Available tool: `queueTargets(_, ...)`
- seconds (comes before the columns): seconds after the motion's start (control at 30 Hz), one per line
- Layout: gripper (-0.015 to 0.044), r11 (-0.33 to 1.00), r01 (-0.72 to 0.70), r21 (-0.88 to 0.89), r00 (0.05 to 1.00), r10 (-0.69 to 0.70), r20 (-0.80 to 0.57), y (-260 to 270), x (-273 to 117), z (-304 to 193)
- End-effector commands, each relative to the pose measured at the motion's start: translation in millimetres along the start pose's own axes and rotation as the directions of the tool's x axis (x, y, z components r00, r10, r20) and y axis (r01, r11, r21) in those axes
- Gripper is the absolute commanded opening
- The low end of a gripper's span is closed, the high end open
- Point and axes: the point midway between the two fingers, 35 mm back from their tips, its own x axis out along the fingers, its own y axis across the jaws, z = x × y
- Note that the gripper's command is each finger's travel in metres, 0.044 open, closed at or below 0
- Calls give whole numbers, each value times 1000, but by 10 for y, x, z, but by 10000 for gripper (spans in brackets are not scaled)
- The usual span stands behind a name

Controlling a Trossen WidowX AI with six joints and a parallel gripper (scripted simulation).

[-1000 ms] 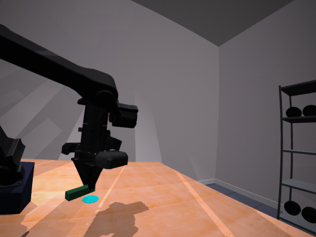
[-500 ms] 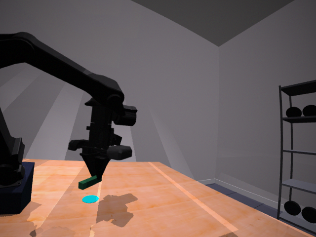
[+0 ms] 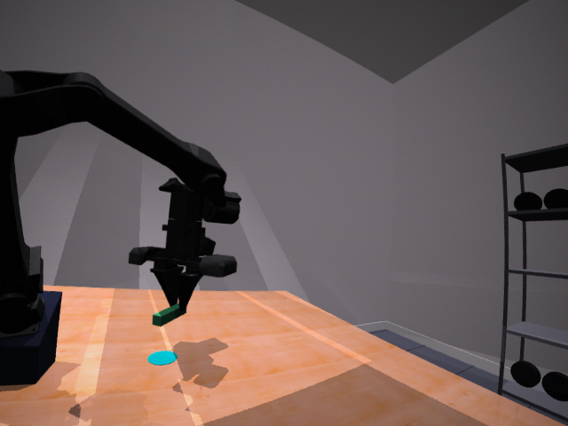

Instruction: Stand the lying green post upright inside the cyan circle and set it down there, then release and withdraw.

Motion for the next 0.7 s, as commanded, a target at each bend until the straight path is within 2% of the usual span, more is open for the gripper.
queueTargets(0.0, 23, 1000, -8, -27, 1000, 8, 1, 75, -5, 109)
queueTargets(0.67, 23, 985, -21, -174, 1000, 19, -18, 496, -32, 559)
